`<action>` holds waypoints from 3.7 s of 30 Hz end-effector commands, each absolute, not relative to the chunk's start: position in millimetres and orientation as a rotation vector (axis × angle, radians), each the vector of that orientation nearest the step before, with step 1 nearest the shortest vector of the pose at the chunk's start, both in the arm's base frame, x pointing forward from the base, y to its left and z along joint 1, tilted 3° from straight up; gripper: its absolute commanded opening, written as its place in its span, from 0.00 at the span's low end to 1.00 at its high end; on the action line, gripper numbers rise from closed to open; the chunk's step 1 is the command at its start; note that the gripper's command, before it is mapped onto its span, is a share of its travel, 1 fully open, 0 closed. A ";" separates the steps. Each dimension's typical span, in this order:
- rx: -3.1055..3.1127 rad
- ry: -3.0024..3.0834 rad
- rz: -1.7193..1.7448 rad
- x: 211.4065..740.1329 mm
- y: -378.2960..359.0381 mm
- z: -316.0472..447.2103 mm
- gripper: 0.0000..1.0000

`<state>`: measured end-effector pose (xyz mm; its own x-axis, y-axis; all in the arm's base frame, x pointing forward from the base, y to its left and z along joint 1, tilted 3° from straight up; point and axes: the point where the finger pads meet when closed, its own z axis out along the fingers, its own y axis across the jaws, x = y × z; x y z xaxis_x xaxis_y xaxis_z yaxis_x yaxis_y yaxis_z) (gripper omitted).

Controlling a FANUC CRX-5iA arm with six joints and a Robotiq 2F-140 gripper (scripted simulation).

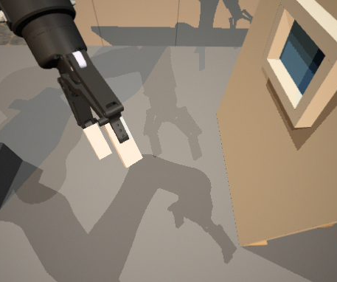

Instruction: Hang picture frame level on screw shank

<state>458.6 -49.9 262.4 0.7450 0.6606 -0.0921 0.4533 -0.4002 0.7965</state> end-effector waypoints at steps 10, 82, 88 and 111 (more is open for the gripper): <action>2.350 0.859 0.398 461.4 -6.8 196.8 1.00; 2.574 -1.990 2.671 629.5 83.5 436.5 1.00; 2.574 -1.990 2.671 629.5 83.5 436.5 1.00; 2.574 -1.990 2.671 629.5 83.5 436.5 0.29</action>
<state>629.5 83.4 436.1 0.0725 -0.9844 0.1605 0.1273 -0.1505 -0.9804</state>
